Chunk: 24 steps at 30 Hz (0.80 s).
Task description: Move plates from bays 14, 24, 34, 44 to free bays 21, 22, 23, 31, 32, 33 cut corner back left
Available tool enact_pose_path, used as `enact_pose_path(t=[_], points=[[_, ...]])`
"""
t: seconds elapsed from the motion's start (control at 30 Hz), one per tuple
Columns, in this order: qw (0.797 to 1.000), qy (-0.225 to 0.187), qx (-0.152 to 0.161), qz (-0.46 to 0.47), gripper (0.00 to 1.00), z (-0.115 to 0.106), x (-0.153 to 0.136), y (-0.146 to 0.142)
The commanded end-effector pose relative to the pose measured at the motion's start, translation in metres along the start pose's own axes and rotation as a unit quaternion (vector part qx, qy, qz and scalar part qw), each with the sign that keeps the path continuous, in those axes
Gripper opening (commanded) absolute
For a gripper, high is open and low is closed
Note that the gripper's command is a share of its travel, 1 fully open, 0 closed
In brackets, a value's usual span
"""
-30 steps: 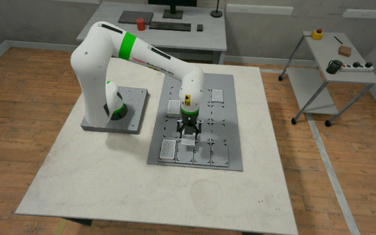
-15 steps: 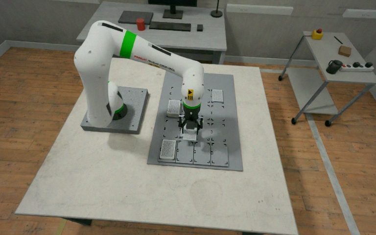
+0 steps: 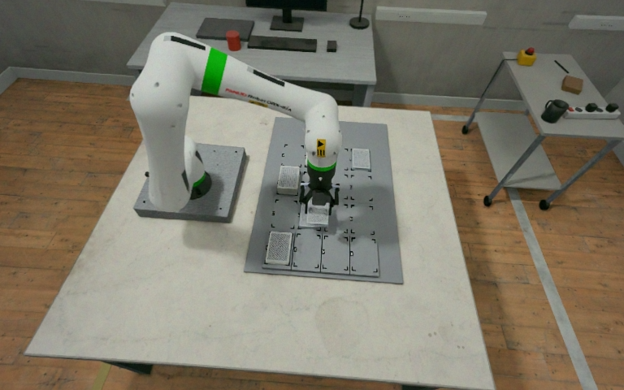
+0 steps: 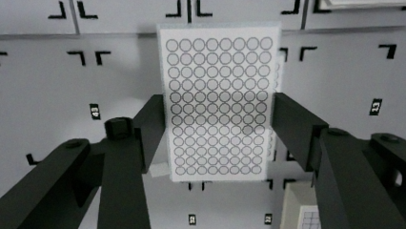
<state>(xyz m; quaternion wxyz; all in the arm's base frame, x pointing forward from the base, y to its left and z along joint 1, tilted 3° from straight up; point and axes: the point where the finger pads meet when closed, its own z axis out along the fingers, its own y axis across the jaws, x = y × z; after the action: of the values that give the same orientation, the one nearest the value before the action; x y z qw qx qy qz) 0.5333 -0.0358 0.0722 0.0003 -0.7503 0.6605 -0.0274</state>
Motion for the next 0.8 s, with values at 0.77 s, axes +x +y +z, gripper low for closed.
enact_pose_path(t=[0.77], points=[[1.000, 0.000, 0.001, 0.000, 0.10, -0.001, -0.057, -0.013]])
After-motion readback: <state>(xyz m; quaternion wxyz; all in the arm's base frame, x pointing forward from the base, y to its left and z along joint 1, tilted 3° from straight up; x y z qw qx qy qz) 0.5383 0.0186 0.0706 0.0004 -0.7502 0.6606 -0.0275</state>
